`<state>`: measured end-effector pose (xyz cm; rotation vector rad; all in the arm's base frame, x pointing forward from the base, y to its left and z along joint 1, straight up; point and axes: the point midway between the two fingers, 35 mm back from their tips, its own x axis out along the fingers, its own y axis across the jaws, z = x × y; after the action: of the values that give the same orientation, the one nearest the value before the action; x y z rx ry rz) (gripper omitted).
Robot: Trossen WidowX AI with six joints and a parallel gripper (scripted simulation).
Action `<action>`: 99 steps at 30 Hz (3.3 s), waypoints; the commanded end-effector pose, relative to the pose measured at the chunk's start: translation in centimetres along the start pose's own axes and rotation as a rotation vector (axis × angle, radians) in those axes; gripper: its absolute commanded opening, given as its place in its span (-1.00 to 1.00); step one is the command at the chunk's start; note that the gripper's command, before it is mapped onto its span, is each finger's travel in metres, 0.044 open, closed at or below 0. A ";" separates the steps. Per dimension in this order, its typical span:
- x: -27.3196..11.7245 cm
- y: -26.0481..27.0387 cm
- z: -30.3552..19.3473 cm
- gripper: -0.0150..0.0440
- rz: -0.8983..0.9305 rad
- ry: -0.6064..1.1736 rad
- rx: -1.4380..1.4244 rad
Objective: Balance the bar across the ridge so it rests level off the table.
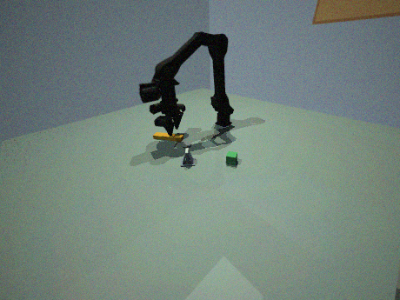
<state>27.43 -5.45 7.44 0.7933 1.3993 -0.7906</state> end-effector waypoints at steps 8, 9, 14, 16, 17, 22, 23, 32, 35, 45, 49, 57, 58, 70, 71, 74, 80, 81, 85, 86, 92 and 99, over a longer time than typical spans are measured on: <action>1.3 0.1 0.0 0.58 0.008 0.000 0.007; 1.5 0.1 0.0 0.58 0.008 0.000 0.007; 2.3 0.1 0.0 0.58 0.008 0.000 0.007; 2.6 0.1 0.0 0.58 0.008 0.000 0.007; 2.7 0.1 0.0 0.58 0.008 0.000 0.007; 2.7 0.1 0.0 0.58 0.008 0.000 0.007; 2.7 0.1 0.0 0.58 0.008 0.000 0.007; 2.7 0.1 0.0 0.49 0.004 -0.004 0.000; 2.7 0.1 0.0 0.22 0.004 -0.004 0.000; 2.7 0.1 0.0 -0.14 0.004 -0.004 0.000; 2.1 0.2 0.1 -0.49 0.004 -0.004 0.001; 0.1 0.4 0.3 -0.49 0.005 -0.003 0.002; -0.2 0.4 0.3 -0.49 0.005 -0.003 0.002; -3.3 0.4 0.4 -0.49 0.007 -0.002 0.004; -3.5 0.4 0.4 -0.49 0.007 -0.002 0.004; -4.3 0.4 0.3 -0.49 0.007 -0.002 0.005; -5.9 0.3 0.2 -0.49 0.007 -0.001 0.006; -6.1 0.2 0.2 -0.49 0.007 -0.001 0.006; -7.2 0.1 0.1 -0.49 0.008 -0.001 0.007; -7.4 0.1 0.0 -0.49 0.008 0.000 0.007; -7.6 1.1 -0.4 -0.49 0.009 0.000 -0.011; -7.8 3.2 -1.5 -0.49 0.011 0.001 -0.046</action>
<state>28.71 -3.27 15.09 0.7682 1.4050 -0.7562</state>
